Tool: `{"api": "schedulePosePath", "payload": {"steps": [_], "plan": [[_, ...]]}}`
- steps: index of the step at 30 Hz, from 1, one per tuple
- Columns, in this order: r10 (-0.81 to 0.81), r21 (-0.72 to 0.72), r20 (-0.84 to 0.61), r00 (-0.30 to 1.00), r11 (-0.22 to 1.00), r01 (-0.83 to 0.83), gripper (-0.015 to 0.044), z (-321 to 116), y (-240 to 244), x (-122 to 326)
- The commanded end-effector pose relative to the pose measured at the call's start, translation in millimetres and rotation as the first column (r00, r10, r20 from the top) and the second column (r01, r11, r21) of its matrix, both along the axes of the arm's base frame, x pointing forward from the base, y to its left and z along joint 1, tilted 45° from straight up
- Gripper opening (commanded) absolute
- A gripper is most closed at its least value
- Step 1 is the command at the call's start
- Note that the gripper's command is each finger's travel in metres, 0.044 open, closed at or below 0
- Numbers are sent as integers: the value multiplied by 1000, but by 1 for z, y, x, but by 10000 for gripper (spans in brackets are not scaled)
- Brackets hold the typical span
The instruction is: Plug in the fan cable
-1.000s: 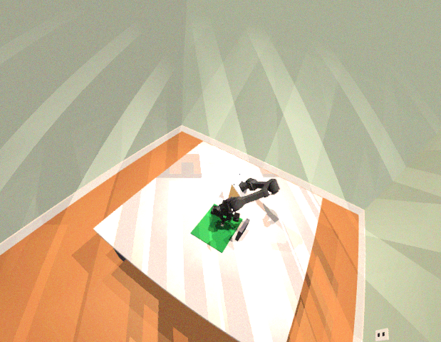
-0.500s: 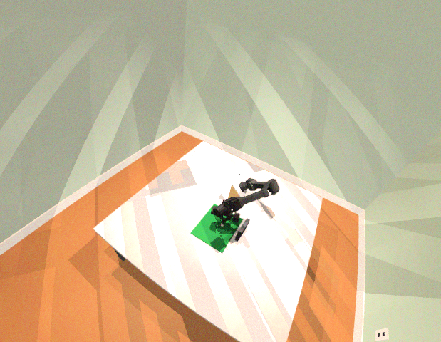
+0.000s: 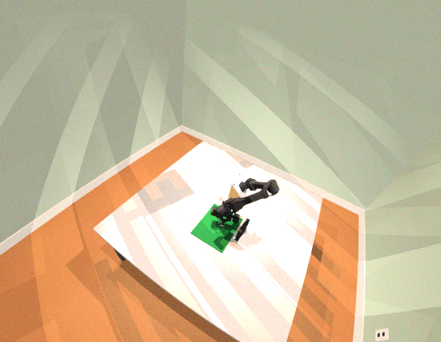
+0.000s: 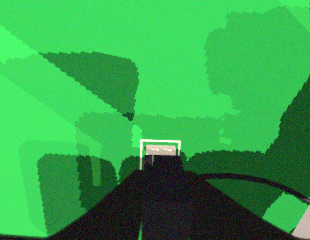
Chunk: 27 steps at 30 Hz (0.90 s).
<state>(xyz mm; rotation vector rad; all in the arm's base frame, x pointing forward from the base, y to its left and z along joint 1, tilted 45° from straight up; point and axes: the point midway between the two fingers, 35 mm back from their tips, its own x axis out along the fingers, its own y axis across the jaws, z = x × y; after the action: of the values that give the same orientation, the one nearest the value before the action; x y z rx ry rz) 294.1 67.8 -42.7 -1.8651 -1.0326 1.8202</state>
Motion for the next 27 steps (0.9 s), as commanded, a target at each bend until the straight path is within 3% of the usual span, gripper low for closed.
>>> {"api": "schedulePosePath", "payload": {"steps": [1, 9, 19, 27], "plan": [[-4, 1, -6, 1000, 1000, 4, 0, -2, 2, -1], [-4, 1, -6, 1000, 1000, 4, 0, -6, 6, -2], [-1, 2, 0, 1000, 1000, 1, 260, -4, 4, -1], [-4, -2, -6, 1000, 1000, 4, 260, 35, -35, 4]]}}
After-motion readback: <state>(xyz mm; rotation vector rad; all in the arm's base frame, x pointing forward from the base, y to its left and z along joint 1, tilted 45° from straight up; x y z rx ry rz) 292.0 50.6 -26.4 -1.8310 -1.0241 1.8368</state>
